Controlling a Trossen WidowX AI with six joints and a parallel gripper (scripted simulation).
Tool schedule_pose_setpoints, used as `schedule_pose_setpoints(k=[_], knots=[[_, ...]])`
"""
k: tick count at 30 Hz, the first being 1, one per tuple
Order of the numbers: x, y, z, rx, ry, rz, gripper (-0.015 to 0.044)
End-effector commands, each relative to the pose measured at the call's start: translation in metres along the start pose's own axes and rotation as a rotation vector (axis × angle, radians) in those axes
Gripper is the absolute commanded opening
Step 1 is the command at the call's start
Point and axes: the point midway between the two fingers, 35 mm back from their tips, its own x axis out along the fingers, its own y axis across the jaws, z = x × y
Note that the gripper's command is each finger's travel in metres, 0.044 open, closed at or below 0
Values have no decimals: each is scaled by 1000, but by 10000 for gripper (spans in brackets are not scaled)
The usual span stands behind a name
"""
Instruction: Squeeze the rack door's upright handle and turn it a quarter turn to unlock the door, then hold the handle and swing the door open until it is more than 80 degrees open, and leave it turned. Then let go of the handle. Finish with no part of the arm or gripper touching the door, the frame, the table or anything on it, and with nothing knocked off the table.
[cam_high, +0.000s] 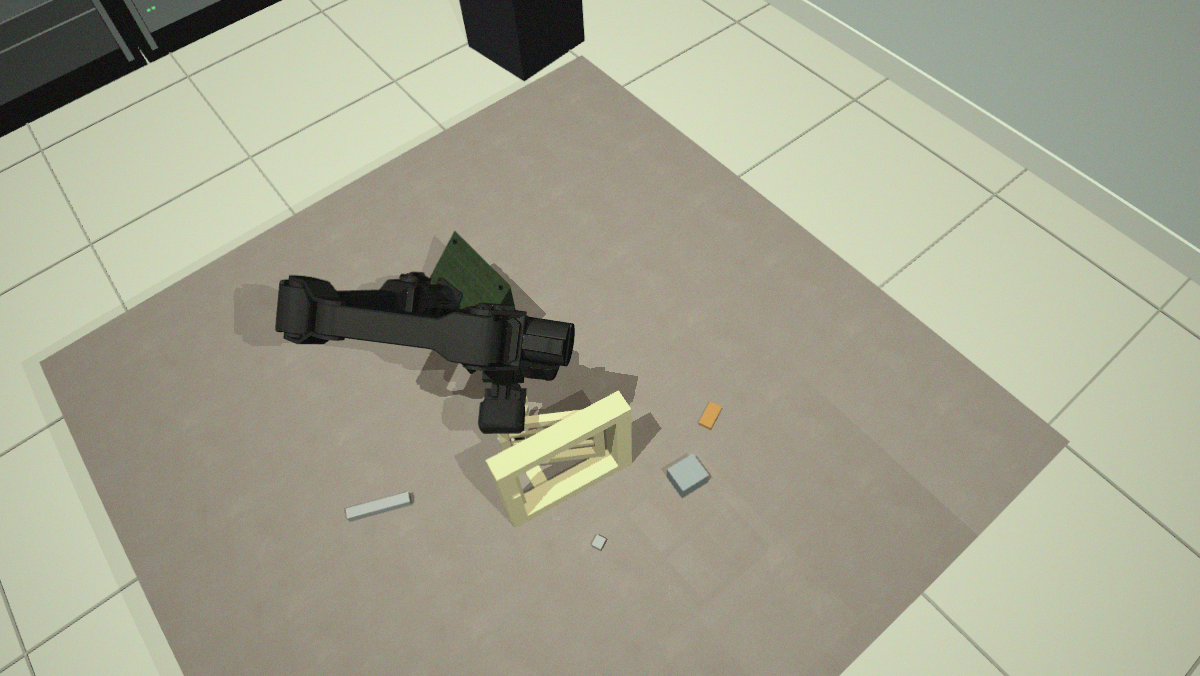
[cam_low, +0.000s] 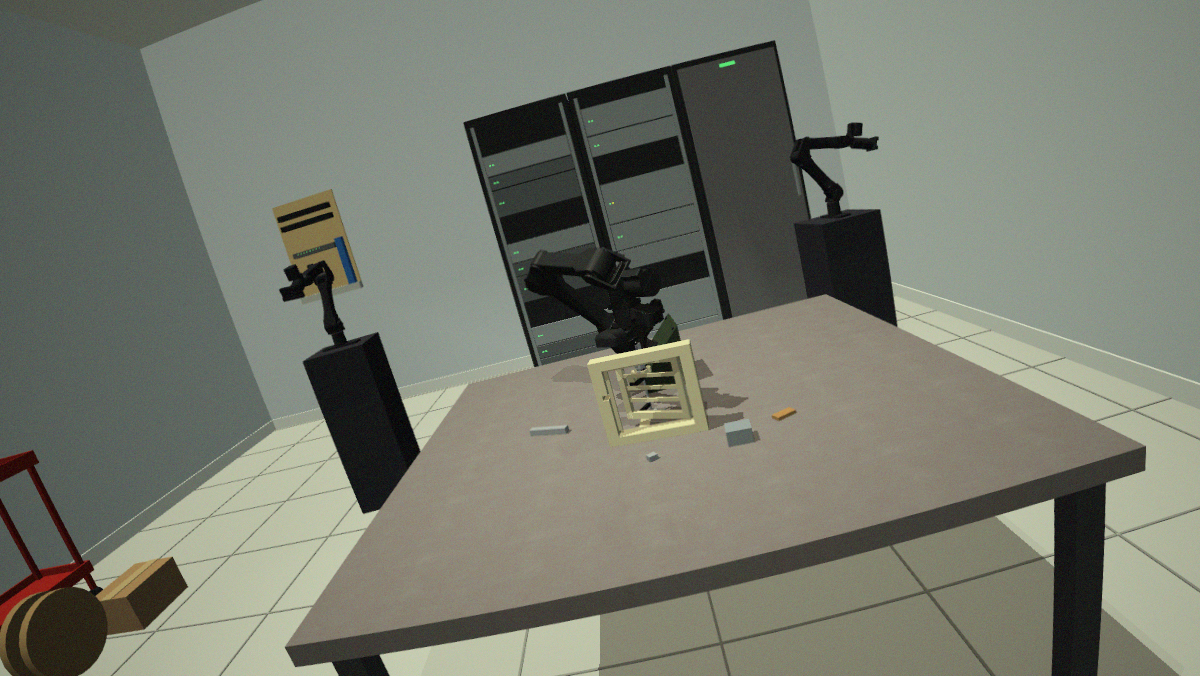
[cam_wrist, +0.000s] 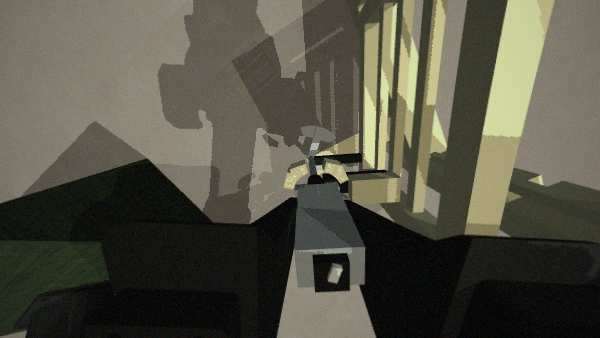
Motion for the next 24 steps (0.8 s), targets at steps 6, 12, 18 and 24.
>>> schedule_pose_setpoints(k=[6, 12, 18, 24], knots=[[0, 14, 5, 149, -5, -3, 14], [0, 26, 9, 239, -6, -3, 14], [0, 37, 14, 327, -6, -2, 14], [0, 47, 20, 415, -6, -1, 14]])
